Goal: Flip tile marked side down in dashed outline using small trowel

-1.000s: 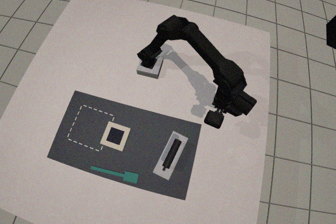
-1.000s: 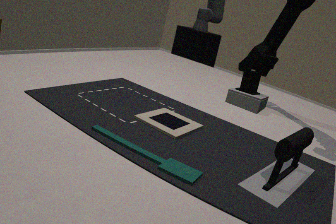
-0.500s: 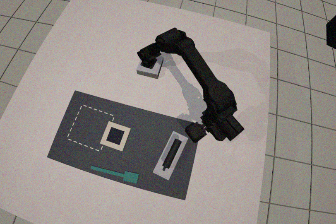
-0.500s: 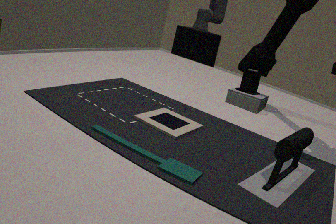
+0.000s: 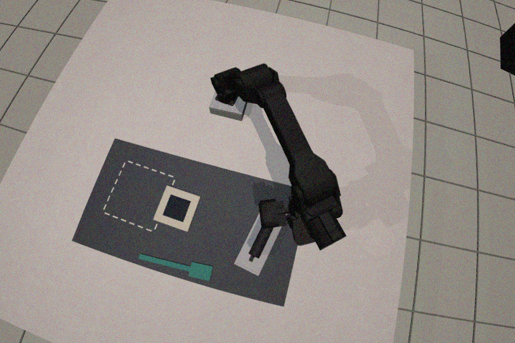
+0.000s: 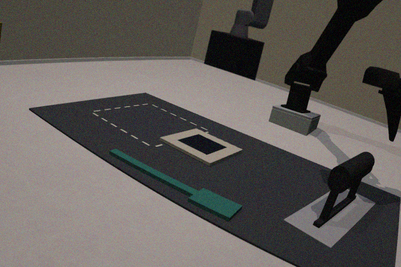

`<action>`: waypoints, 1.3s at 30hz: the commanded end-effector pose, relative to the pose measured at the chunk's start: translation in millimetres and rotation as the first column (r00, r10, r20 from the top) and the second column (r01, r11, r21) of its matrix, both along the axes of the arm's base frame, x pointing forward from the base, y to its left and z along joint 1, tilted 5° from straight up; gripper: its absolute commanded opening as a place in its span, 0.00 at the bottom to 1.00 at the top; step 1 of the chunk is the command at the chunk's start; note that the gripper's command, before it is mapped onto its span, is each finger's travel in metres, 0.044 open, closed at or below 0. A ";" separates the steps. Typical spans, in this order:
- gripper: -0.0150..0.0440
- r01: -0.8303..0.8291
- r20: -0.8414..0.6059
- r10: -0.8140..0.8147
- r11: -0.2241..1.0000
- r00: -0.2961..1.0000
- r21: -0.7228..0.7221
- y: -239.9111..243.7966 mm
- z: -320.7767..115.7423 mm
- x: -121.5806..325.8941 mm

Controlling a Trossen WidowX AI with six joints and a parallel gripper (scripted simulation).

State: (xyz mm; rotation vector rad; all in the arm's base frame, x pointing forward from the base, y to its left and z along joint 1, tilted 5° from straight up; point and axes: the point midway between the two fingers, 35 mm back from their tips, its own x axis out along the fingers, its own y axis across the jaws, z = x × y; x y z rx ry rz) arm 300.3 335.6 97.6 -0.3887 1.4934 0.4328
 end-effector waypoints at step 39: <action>0.71 0.549 -0.026 -0.552 0.833 0.834 -0.076 -55.2 -45.8 70.4</action>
